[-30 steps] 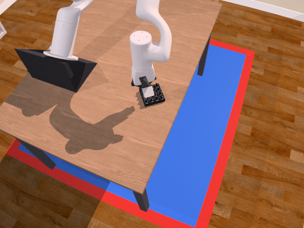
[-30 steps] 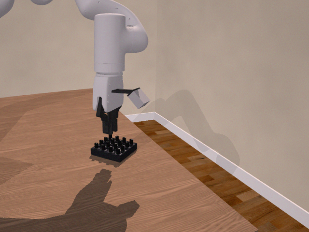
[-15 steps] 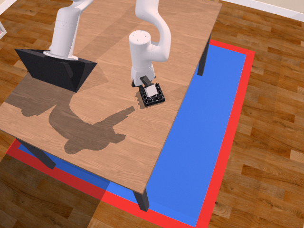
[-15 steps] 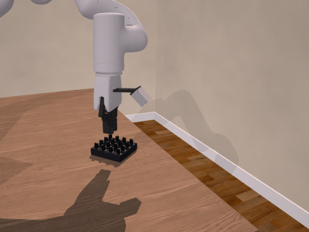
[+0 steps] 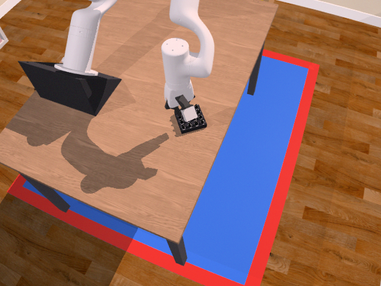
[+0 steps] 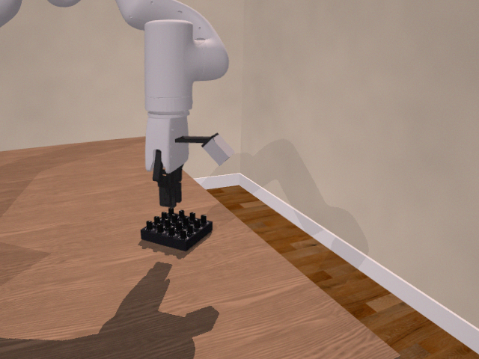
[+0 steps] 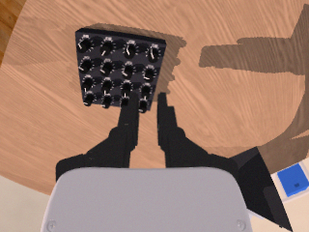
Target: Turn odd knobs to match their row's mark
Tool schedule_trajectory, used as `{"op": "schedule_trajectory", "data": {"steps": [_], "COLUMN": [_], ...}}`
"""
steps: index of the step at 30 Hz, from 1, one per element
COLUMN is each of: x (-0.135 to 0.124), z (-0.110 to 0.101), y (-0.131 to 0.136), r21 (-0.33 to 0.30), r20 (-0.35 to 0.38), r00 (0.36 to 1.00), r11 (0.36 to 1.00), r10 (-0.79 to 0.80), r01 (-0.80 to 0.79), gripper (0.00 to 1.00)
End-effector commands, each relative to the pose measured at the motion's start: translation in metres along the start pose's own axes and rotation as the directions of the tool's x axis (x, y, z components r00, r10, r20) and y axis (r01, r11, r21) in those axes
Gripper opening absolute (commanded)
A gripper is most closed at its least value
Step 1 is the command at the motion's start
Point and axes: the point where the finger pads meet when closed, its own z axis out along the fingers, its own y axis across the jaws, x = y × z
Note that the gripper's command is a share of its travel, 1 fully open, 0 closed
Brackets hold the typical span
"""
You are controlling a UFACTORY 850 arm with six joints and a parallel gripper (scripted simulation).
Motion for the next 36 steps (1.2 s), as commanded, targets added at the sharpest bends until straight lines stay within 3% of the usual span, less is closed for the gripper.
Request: {"op": "schedule_trajectory", "data": {"steps": [1,36], "x": [0.001,0.001], "z": [-0.001,0.012], "y": [0.000,0.000], "r21": [0.001,0.001], "r20": [-0.002,-0.002], "r00": [1.000,1.000], "r11": [1.000,1.000], "r10": [-0.001,-0.001], "r01": [0.001,0.001], "gripper": [0.19,0.19]}}
